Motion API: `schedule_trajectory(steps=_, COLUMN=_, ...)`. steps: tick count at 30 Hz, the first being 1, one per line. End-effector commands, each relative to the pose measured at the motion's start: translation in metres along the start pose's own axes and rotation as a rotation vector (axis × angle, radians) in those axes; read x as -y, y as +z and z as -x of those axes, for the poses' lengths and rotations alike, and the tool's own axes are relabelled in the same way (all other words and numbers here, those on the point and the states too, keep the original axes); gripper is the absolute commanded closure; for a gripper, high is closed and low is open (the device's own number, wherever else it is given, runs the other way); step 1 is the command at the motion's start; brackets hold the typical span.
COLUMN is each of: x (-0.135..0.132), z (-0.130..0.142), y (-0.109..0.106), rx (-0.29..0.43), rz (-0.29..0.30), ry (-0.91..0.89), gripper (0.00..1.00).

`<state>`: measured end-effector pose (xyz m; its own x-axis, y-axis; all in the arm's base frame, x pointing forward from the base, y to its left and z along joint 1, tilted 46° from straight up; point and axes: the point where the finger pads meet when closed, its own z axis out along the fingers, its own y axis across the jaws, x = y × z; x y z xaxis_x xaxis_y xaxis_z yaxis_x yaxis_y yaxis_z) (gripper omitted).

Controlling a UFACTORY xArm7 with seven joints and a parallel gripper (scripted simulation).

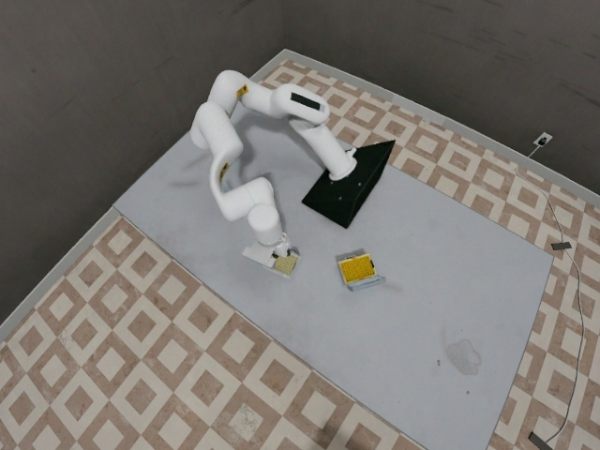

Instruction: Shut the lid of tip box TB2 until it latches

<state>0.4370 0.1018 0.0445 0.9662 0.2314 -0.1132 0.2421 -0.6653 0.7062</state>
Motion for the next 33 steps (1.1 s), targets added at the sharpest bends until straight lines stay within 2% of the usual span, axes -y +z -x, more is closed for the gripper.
schedule_trajectory(steps=1, x=0.001, z=0.007, y=0.006, rx=-0.006, rz=-0.002, ry=0.0, gripper=1.0)
schedule_trajectory(steps=18, x=0.001, z=0.034, y=0.035, rx=-0.006, rz=-0.002, ry=0.0, gripper=1.0)
schedule_trajectory(steps=33, x=0.001, z=0.039, y=0.039, rx=-0.006, rz=-0.002, ry=0.0, gripper=1.0)
